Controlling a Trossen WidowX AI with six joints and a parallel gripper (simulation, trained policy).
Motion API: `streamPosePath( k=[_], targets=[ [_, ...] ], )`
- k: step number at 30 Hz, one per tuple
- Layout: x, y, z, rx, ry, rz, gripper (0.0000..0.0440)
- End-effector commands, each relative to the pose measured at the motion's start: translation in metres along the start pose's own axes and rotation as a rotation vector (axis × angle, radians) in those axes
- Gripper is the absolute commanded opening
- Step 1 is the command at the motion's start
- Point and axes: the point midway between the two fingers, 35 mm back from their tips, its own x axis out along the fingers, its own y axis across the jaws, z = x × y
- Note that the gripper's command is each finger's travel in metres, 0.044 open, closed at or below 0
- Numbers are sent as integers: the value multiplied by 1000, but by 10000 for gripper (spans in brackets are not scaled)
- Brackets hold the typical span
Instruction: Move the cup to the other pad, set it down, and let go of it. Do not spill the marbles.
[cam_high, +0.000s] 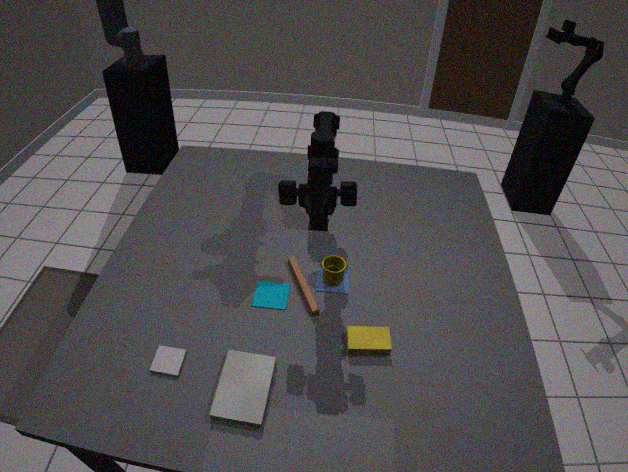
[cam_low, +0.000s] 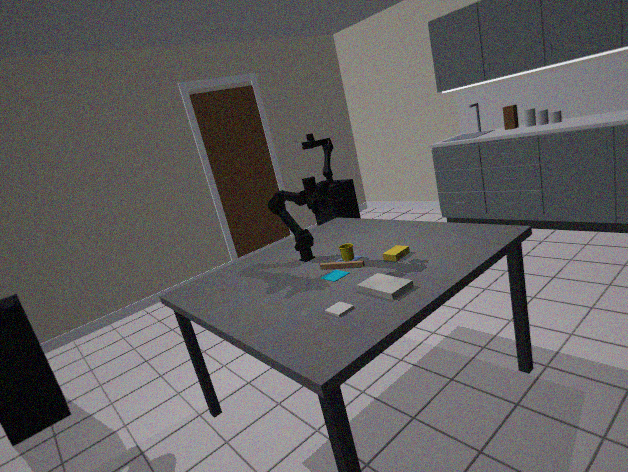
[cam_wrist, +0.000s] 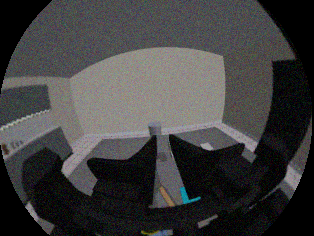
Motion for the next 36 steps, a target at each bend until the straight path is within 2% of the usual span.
streamPosePath(
  k=[1,10,36],
  targets=[
    [-1,5,2,42,34,20,79],
    [-2,16,3,147,127,46,140],
    [-4,47,0,506,453,21,160]
  ],
)
